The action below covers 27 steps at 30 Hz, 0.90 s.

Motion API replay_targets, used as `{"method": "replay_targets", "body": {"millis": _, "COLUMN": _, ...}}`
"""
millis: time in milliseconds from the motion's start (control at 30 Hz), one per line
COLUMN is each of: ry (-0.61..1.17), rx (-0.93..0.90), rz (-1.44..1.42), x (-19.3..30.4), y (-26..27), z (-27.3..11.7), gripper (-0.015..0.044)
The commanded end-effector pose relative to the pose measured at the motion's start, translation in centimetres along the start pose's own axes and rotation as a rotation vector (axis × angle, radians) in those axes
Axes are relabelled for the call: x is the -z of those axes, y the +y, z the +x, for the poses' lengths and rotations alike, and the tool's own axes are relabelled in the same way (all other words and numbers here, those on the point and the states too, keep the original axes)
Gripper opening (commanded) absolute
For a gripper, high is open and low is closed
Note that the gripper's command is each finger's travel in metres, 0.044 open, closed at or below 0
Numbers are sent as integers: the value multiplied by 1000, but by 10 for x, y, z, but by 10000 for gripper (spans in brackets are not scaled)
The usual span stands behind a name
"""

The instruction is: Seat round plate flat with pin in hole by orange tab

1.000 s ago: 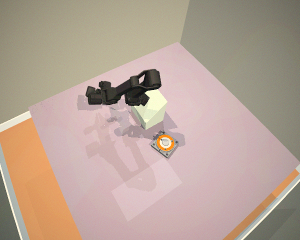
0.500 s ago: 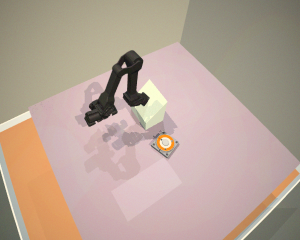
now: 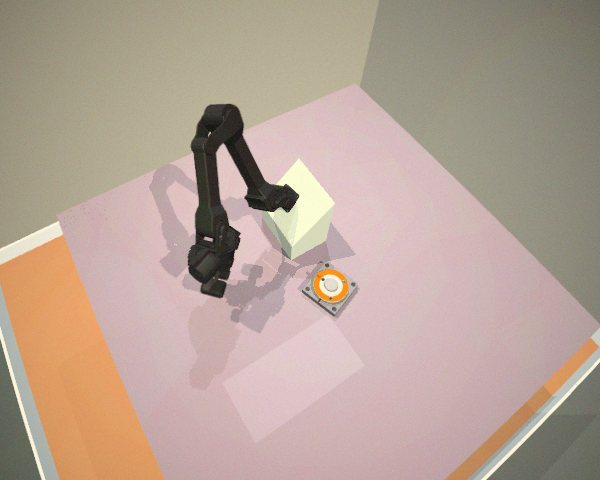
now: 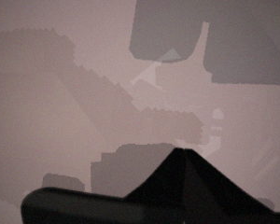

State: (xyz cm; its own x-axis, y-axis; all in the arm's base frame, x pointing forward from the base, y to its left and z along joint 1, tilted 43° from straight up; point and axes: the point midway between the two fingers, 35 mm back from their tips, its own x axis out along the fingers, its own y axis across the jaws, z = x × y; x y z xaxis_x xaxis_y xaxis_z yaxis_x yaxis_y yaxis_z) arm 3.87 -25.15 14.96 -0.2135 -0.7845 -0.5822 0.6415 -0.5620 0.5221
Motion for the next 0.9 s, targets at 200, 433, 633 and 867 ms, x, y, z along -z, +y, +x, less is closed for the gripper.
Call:
{"method": "replay_targets", "body": {"millis": 200, "ry": 247, "rx": -26, "rz": -632, "x": 109, "y": 15, "z": -21, "gripper": 0}}
{"method": "replay_targets", "body": {"millis": 433, "ry": 317, "rx": -73, "rz": -1060, "x": 179, "y": 1, "z": -40, "gripper": 0}}
{"method": "replay_targets", "body": {"millis": 633, "ry": 327, "rx": -112, "rz": -1476, "x": 221, "y": -20, "z": -59, "gripper": 0}}
{"method": "replay_targets", "body": {"millis": 867, "ry": 272, "rx": -170, "rz": -2007, "x": 262, "y": -56, "z": -82, "gripper": 0}}
